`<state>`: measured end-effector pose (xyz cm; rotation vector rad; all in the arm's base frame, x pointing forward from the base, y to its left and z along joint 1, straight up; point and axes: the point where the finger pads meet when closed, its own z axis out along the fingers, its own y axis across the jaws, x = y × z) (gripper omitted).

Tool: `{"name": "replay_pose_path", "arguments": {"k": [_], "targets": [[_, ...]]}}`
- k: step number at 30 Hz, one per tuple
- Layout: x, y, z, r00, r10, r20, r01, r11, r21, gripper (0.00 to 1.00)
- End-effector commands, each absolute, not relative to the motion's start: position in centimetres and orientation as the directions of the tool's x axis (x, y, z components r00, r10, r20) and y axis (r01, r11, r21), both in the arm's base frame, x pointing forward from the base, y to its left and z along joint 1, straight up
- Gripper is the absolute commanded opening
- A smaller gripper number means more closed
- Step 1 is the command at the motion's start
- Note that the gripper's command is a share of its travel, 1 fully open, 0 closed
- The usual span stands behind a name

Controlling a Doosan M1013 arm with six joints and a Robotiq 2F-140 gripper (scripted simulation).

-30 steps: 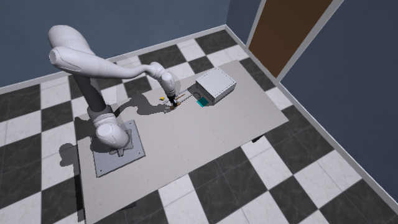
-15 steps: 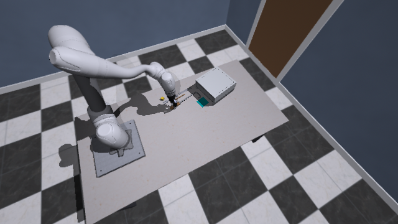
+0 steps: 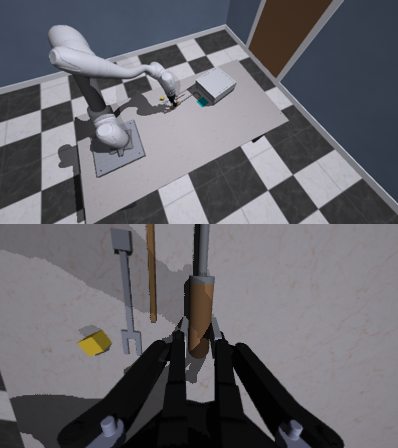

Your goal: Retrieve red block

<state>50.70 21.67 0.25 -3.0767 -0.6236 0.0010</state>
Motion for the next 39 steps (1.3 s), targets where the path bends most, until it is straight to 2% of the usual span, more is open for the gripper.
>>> {"name": "replay_pose_path", "arguments": {"k": [1, 39], "targets": [[50.9, 21.9, 0.2, 0.924, 0.383, 0.000, 0.383, -0.924, -0.005, 0.00], [53.6, 23.0, 0.2, 0.924, 0.382, 0.000, 0.382, -0.924, -0.005, 0.00]]}}
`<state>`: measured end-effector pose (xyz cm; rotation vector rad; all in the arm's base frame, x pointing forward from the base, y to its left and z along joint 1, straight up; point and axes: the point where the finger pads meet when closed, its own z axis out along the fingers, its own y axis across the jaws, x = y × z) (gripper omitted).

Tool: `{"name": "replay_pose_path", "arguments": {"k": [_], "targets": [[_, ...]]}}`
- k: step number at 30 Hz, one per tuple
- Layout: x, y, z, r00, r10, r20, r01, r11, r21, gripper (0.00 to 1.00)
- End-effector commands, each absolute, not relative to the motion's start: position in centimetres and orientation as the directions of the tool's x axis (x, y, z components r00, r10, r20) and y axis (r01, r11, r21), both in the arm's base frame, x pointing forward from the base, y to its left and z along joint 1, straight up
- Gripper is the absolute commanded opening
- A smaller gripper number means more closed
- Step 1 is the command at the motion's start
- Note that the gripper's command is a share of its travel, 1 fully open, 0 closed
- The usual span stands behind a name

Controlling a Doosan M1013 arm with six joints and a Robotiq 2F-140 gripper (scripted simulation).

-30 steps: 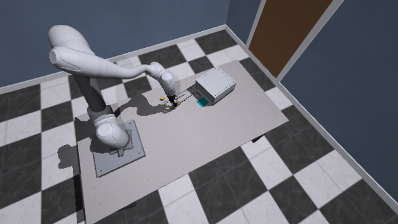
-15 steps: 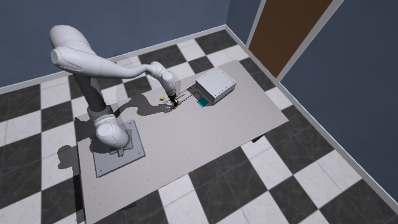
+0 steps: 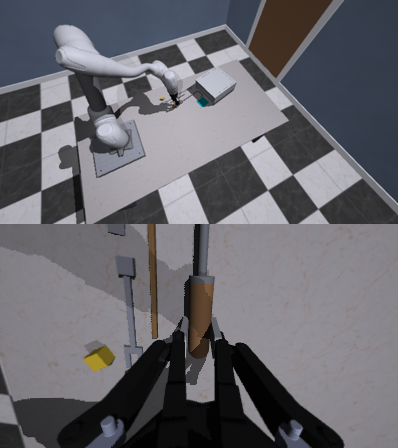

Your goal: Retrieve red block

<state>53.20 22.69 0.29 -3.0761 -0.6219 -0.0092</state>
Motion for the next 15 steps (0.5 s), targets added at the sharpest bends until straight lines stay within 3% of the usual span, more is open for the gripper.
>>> {"name": "replay_pose_path", "arguments": {"k": [1, 15], "targets": [[53.6, 23.0, 0.2, 0.924, 0.382, 0.000, 0.382, -0.924, -0.005, 0.00], [56.7, 24.3, 0.2, 0.925, 0.381, 0.000, 0.381, -0.925, -0.005, 0.00]]}}
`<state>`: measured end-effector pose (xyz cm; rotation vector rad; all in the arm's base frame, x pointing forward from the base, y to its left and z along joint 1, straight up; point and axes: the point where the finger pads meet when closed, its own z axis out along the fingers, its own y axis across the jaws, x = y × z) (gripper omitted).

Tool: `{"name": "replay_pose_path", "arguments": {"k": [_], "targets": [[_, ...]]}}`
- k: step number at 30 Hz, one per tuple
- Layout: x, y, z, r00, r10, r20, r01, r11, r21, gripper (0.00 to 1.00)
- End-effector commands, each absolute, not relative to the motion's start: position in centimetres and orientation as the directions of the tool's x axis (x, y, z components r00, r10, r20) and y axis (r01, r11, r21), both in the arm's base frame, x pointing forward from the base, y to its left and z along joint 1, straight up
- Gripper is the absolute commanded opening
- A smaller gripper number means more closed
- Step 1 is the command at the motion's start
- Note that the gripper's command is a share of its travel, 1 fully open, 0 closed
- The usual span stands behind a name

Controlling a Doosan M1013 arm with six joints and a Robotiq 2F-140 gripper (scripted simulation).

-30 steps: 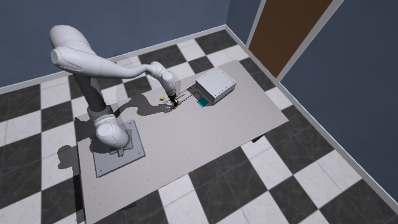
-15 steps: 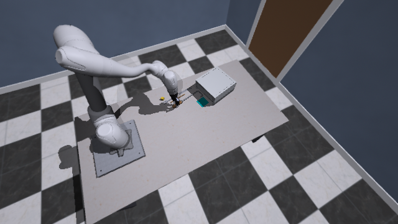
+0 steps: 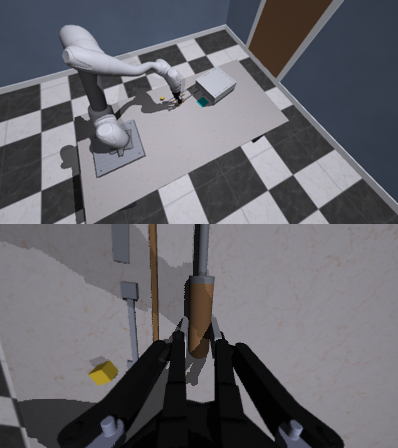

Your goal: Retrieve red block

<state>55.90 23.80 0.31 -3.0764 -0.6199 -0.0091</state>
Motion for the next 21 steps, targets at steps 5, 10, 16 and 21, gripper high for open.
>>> {"name": "replay_pose_path", "arguments": {"k": [5, 10, 16, 21], "targets": [[57.4, 24.6, 0.2, 0.925, 0.380, 0.000, 0.380, -0.925, -0.005, 0.00], [58.8, 25.2, 0.2, 0.925, 0.380, 0.000, 0.380, -0.925, -0.005, 0.00], [60.5, 25.9, 0.2, 0.925, 0.379, 0.000, 0.379, -0.925, -0.005, 0.00], [61.4, 26.2, 0.2, 0.926, 0.379, 0.000, 0.379, -0.925, -0.005, 0.00]]}}
